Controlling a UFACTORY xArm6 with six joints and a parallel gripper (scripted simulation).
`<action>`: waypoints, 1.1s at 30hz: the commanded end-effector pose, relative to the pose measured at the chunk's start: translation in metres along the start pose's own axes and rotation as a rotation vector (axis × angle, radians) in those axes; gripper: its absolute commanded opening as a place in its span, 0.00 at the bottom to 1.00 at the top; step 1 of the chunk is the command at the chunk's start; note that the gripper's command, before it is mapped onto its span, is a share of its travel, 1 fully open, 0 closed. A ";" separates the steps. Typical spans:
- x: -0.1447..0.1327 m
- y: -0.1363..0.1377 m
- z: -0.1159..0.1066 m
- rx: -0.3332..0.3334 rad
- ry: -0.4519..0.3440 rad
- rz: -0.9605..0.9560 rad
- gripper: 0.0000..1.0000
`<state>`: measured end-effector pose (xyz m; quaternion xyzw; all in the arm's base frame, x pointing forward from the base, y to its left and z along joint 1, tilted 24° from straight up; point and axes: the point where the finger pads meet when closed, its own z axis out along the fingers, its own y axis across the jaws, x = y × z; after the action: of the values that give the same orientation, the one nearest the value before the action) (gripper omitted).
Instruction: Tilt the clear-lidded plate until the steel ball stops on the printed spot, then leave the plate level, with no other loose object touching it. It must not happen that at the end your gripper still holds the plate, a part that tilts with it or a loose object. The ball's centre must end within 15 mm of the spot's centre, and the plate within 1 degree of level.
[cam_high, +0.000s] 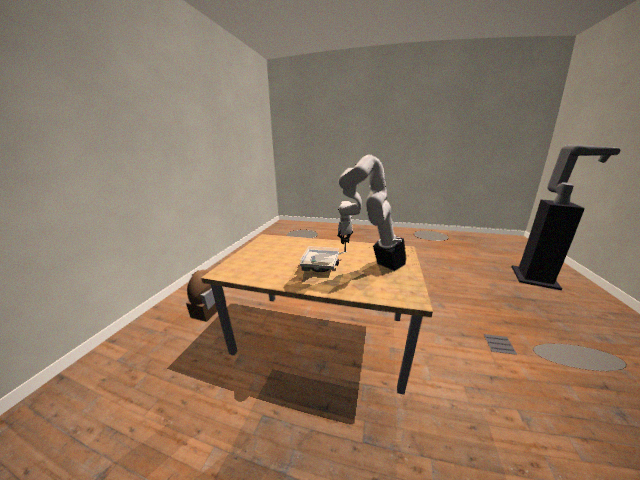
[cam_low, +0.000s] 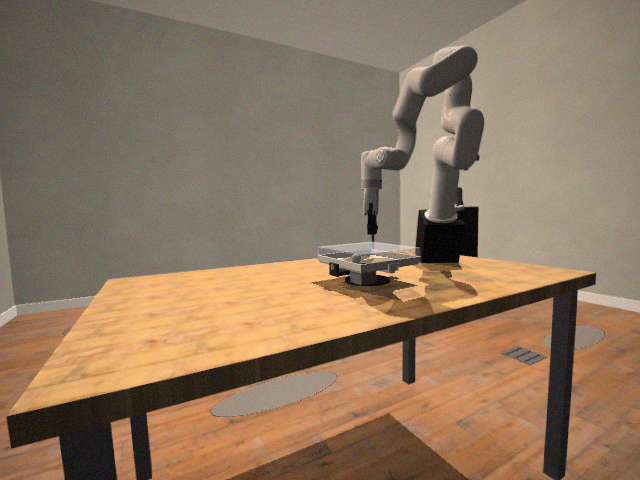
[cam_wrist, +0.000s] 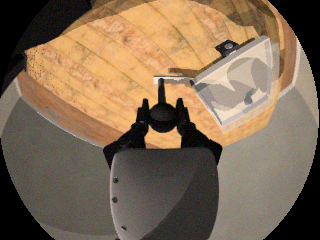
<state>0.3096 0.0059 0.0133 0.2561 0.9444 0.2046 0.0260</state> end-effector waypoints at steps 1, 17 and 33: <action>-0.001 -0.001 0.000 0.001 -0.003 0.002 0.00; -0.001 -0.002 0.002 0.001 -0.003 0.002 0.00; -0.001 -0.001 -0.001 0.001 -0.003 0.002 0.00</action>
<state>0.3097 0.0058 0.0134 0.2561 0.9444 0.2046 0.0259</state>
